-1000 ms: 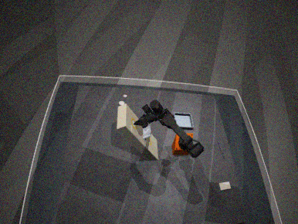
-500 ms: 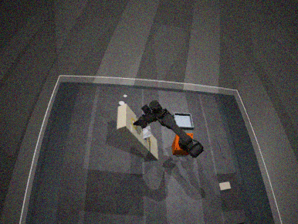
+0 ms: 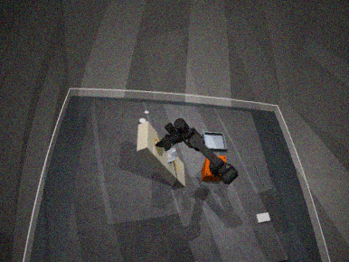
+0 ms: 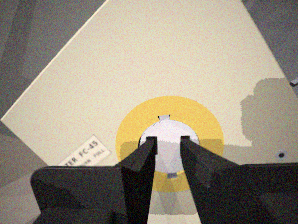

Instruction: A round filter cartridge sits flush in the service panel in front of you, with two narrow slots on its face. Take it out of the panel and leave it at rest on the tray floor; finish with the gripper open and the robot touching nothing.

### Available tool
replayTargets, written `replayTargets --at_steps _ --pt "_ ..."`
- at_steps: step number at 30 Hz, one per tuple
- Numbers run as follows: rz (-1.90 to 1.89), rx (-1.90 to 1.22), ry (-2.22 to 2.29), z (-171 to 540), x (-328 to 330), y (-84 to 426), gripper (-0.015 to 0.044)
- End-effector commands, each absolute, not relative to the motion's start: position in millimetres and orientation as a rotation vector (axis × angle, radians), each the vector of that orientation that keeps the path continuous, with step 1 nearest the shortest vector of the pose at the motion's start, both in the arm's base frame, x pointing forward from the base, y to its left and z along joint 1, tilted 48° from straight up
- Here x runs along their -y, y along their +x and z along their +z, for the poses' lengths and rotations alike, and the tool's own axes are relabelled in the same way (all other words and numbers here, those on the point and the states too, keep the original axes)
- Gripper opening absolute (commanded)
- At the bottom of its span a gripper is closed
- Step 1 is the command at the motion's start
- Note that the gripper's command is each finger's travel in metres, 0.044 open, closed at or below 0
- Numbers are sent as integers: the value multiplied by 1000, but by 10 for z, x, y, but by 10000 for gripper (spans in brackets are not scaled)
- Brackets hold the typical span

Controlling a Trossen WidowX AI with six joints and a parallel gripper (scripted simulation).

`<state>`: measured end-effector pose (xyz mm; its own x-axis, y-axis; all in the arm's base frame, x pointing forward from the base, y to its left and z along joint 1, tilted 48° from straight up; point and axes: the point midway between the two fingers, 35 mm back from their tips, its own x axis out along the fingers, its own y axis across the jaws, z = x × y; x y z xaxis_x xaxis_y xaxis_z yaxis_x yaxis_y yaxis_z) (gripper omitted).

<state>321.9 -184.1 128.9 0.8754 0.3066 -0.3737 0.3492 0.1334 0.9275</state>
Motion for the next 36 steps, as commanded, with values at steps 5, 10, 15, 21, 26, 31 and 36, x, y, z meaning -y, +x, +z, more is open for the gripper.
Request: replayTargets --at_steps 5,10,15,21,26,31,36 --pt "-38 -558 1463 1259 1820 3260 95" --pt "-38 -558 1463 1255 1816 3270 95" --pt "-38 -558 1463 1253 1814 3275 95" --pt "-34 -550 1465 1280 1838 3238 55" --pt "-34 -550 1465 1280 1838 3238 0" --pt "-18 -550 1402 1267 1827 3256 0" --pt "26 -542 1239 1255 1816 3274 0"
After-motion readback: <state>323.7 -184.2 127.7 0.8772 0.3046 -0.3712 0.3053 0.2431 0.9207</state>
